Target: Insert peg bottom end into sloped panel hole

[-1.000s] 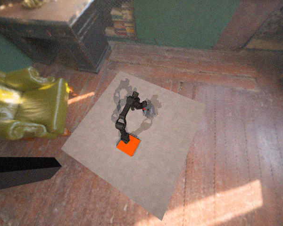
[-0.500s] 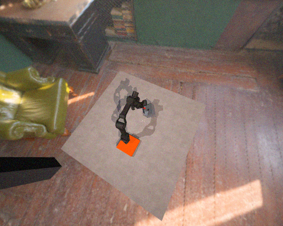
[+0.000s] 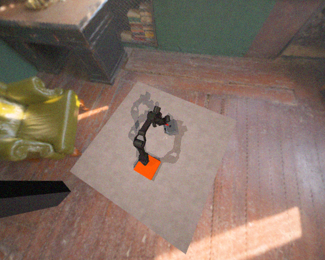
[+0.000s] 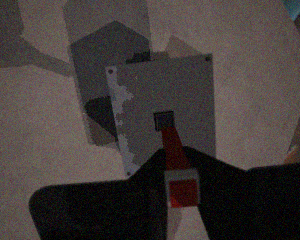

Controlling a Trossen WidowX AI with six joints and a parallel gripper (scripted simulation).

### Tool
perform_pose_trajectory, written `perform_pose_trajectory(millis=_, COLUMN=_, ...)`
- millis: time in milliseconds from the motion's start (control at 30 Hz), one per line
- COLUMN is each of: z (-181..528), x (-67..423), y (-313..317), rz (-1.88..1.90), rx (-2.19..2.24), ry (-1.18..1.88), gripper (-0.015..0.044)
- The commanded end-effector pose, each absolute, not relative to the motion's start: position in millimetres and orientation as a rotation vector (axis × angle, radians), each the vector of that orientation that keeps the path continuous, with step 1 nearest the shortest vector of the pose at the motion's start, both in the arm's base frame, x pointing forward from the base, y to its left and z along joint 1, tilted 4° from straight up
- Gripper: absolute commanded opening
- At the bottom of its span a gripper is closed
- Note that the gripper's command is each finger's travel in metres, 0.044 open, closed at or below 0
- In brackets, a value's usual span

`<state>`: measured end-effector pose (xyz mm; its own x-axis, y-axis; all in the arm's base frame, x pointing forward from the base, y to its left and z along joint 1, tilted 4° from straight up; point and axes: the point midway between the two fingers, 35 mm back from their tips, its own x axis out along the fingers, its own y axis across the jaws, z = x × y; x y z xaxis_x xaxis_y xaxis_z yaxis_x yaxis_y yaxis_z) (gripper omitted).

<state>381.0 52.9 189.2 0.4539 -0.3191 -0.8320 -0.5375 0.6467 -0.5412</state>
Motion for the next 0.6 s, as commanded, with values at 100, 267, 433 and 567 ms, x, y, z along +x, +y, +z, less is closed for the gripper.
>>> perform_pose_trajectory(millis=100, z=179.8, x=385.3, y=50.3, rz=0.159, rx=-0.924, ry=1.137, gripper=0.0)
perform_pose_trajectory(millis=267, z=178.4, x=386.1, y=49.9, rz=0.159, rx=-0.924, ry=1.137, gripper=0.0)
perform_pose_trajectory(millis=433, z=173.5, x=388.8, y=48.1, rz=0.159, rx=-0.924, ry=1.136, gripper=0.0)
perform_pose_trajectory(millis=567, z=169.2, x=391.5, y=46.3, rz=0.159, rx=-0.924, ry=1.136, gripper=0.0)
